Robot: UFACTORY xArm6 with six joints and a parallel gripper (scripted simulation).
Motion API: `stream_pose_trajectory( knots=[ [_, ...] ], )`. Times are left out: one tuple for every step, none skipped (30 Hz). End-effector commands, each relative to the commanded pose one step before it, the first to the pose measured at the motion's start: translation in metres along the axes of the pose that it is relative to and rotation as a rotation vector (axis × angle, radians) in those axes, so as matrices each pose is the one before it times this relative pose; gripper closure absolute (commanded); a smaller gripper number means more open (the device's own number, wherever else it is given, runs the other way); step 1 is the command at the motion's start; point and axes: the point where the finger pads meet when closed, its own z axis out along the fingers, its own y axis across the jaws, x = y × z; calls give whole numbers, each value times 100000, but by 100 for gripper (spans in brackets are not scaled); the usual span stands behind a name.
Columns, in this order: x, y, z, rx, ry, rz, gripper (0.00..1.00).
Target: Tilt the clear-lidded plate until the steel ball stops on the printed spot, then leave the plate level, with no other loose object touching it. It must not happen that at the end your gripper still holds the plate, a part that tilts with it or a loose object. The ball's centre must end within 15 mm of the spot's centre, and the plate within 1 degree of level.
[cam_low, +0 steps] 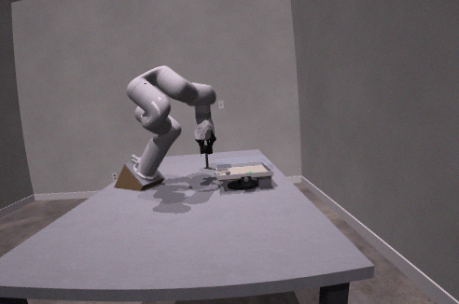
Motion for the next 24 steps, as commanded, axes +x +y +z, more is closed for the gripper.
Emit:
stream_pose_trajectory(
  knots=[
    [171, -34, -129, 358, 489, 103, 100],
    [31, -7, 17, 0, 0, 0, 100],
    [30, -7, 17, 0, 0, 0, 100],
    [30, -7, 18, 0, 0, 0, 100],
    [5, -1, 3, 0, 0, 0, 100],
    [5, -1, 3, 0, 0, 0, 100],
    [5, -1, 3, 0, 0, 0, 100],
    [5, -1, 3, 0, 0, 0, 100],
    [4, -1, 3, 0, 0, 0, 100],
    [4, -1, 3, 0, 0, 0, 100],
    [0, 0, 0, 0, 0, 0, 100],
    [0, 0, 0, 0, 0, 0, 100],
    [0, 0, 0, 0, 0, 0, 100],
    [0, 0, 0, 0, 0, 0, 100],
    [0, 0, 0, 0, 0, 0, 100],
    [0, 0, 0, 0, 0, 0, 100],
    [0, 0, 0, 0, 0, 0, 100],
    [-20, 11, -26, 0, 0, 0, 100],
    [-20, 11, -26, 0, 0, 0, 100],
    [-20, 11, -26, 0, 0, 0, 100],
    [-20, 11, -26, 0, 0, 0, 100],
    [-2, 5, -12, 0, 0, 0, 100],
    [-2, 5, -12, 0, 0, 0, 100],
    [-2, 5, -12, 0, 0, 0, 100]
  ],
)
